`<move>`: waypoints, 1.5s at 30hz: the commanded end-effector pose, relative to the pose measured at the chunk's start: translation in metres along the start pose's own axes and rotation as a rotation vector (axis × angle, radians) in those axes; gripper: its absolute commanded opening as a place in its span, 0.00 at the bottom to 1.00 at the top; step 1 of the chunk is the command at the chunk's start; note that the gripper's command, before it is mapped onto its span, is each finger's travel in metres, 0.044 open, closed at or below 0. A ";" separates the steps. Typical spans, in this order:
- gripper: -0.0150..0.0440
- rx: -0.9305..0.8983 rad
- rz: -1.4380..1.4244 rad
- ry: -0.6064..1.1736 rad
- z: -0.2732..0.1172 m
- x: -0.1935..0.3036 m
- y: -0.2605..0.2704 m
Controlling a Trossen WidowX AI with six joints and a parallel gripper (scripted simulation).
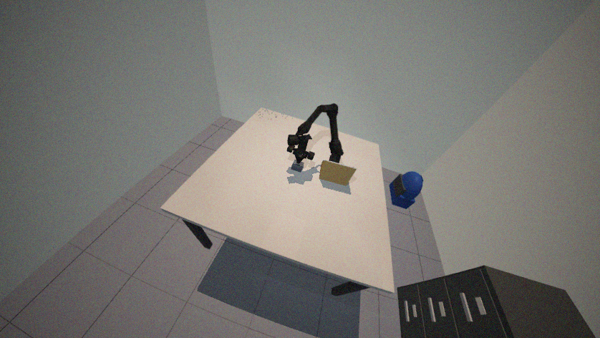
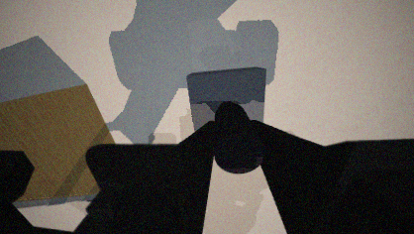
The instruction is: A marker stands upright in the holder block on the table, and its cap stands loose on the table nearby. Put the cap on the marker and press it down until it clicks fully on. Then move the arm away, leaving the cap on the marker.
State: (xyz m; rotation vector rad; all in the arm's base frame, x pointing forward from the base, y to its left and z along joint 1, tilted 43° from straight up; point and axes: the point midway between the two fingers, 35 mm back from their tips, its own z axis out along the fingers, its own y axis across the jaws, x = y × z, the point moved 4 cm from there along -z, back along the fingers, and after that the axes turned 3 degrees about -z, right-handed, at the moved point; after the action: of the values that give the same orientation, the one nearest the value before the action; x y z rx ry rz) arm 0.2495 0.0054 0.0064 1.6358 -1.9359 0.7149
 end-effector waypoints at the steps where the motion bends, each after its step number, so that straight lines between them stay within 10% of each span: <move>1: 0.25 0.002 -0.005 0.005 0.001 0.000 0.001; 8: 0.25 0.002 -0.005 0.005 0.001 0.000 0.001; 25: 1.00 0.000 -0.001 0.001 0.001 0.000 0.000; 40: 1.00 -0.002 -0.002 -0.002 -0.075 -0.001 0.001; 45: 0.78 -0.001 0.352 -0.001 -0.072 -0.001 0.000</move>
State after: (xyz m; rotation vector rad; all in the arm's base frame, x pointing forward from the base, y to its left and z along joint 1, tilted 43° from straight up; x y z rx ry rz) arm 0.2505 0.0530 0.0571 1.5133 -2.0527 0.7658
